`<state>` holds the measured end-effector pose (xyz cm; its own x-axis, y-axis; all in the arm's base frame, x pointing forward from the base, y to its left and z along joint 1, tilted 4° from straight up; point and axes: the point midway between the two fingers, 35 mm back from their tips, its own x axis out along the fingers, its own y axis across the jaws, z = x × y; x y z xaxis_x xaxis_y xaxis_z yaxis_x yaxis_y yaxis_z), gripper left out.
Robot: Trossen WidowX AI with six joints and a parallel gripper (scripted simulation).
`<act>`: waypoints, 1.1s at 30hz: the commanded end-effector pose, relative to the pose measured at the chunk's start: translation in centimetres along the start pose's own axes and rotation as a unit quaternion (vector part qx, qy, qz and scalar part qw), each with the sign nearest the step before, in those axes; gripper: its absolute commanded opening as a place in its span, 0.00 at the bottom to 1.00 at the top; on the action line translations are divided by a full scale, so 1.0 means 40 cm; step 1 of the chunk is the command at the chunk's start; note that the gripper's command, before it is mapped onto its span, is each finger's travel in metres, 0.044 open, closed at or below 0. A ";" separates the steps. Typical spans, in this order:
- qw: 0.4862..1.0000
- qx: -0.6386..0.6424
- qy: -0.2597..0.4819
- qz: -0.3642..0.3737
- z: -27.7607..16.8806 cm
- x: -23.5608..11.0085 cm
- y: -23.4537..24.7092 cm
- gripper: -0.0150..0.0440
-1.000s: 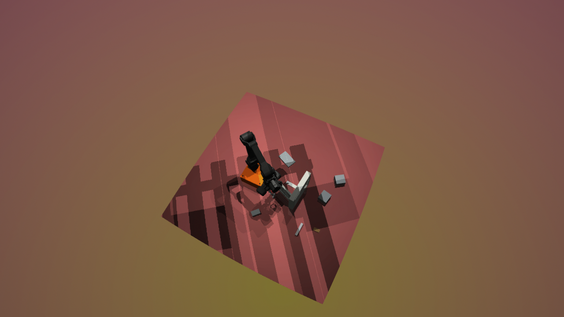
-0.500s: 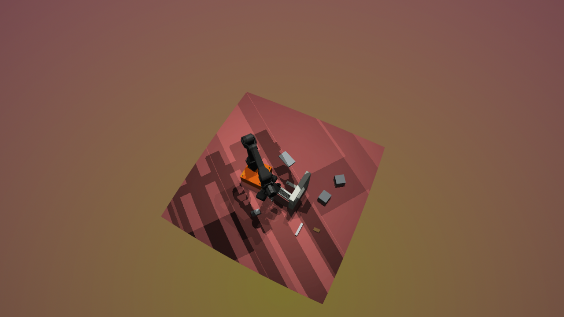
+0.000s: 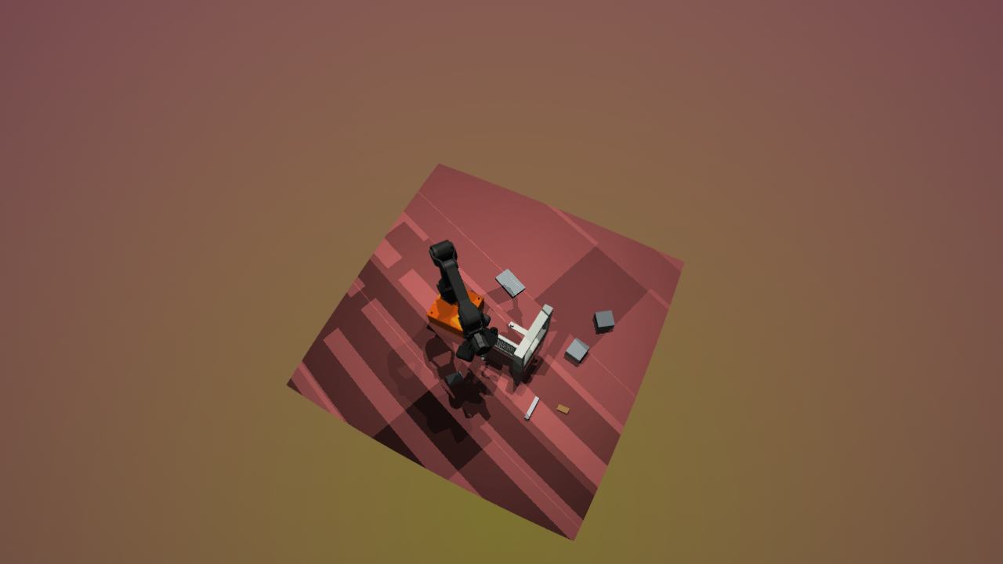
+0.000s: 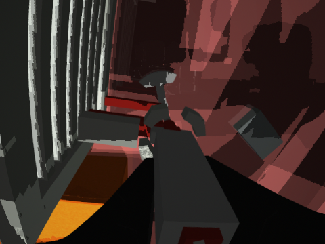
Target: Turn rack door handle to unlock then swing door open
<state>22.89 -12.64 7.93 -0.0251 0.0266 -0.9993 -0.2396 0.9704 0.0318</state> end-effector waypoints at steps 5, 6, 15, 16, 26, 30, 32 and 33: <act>1.000 -0.007 0.000 0.000 0.000 0.000 -0.001 0.36; 1.000 -0.007 0.000 0.000 0.000 0.000 -0.001 0.41; 1.000 -0.007 0.000 0.000 0.000 -0.001 -0.001 0.74; 1.000 -0.007 0.000 0.000 0.001 -0.002 -0.001 0.74; 1.000 -0.007 0.000 -0.001 0.003 -0.036 -0.004 0.74; 1.000 -0.007 0.000 -0.001 0.004 -0.049 -0.005 0.74; 1.000 -0.007 0.000 -0.001 0.004 -0.056 -0.005 0.74; 1.000 -0.007 0.000 -0.001 0.004 -0.060 -0.005 0.74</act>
<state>23.07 -12.80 9.70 -0.0282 0.0258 -0.9993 -0.2499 0.9677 0.0321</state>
